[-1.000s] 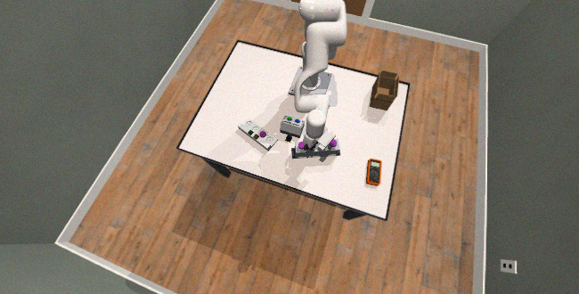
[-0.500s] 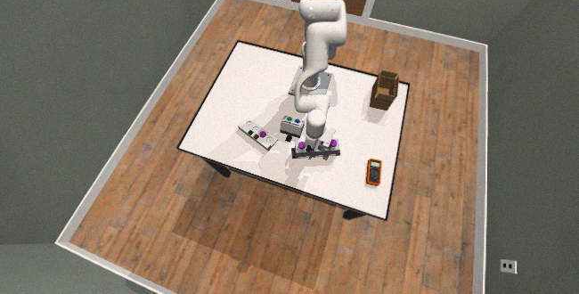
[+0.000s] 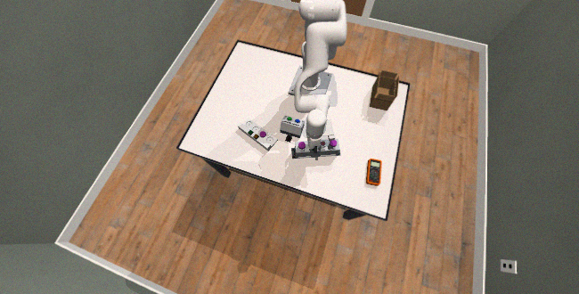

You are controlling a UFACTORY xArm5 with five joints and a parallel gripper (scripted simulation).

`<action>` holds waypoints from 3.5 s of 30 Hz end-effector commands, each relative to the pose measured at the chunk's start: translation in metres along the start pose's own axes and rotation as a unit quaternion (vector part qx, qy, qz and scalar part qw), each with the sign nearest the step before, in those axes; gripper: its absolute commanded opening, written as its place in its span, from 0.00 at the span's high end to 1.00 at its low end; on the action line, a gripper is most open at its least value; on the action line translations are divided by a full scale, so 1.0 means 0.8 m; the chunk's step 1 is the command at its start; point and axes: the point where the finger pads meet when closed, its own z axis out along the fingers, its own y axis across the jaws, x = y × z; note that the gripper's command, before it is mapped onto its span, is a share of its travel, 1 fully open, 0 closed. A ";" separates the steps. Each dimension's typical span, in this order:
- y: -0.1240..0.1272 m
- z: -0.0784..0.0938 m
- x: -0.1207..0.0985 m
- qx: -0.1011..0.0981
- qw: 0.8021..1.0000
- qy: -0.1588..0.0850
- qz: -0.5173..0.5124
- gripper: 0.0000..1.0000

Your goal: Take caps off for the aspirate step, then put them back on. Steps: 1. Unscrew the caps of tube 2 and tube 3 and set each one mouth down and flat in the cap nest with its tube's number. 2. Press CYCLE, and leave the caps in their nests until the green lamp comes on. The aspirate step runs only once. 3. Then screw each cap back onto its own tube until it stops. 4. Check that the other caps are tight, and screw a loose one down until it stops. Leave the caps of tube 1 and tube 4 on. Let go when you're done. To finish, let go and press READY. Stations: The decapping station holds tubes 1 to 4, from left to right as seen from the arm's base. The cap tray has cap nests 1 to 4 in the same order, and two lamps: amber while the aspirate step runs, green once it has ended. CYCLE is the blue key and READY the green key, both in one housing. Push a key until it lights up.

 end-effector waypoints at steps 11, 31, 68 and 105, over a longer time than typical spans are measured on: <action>0.002 -0.002 0.000 -0.001 0.945 -0.005 -0.328 1.00; 0.002 -0.002 0.000 0.000 0.937 -0.005 -0.349 0.54; 0.002 -0.002 0.000 -0.004 0.924 -0.003 0.381 0.54; 0.002 -0.002 0.000 -0.003 0.984 -0.004 0.177 1.00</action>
